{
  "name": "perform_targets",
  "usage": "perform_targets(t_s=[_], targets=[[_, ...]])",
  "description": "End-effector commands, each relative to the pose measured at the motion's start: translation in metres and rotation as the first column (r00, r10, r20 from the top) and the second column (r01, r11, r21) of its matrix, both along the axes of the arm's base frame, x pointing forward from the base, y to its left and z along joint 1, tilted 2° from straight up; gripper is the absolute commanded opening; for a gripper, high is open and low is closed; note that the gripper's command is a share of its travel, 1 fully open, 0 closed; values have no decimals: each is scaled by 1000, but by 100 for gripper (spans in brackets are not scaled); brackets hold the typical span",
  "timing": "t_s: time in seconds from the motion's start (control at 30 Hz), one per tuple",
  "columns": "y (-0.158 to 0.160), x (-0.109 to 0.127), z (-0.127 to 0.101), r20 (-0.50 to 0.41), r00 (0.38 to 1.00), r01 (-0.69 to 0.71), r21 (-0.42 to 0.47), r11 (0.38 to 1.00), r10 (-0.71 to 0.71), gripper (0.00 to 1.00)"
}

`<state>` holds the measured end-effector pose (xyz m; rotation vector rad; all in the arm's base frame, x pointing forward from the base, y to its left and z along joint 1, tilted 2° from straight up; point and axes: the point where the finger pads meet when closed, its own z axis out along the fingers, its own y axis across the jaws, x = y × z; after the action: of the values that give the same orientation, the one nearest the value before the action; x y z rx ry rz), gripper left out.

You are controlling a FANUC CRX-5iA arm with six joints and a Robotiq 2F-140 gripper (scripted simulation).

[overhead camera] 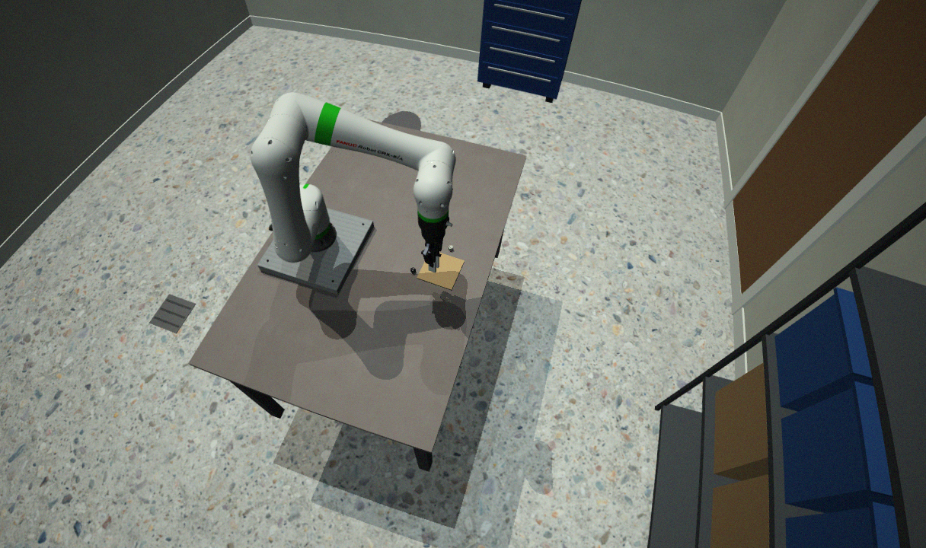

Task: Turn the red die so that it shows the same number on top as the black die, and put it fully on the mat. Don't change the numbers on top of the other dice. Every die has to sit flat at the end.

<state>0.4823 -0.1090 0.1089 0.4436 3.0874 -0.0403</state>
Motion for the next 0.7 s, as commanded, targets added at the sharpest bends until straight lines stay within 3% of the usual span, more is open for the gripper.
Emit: perform_targets(t_s=[0.0, 0.4, 0.5, 0.6, 0.67], targets=[[11, 5, 0, -4, 992, -127, 5, 992, 127, 7], [52, 19, -2, -15, 860, -510, 1, 860, 510, 7], [61, 22, -3, -17, 810, -587, 1, 810, 587, 7], [62, 22, -3, -18, 807, -590, 1, 807, 590, 7], [69, 24, -3, -20, 762, -648, 0, 762, 648, 7]])
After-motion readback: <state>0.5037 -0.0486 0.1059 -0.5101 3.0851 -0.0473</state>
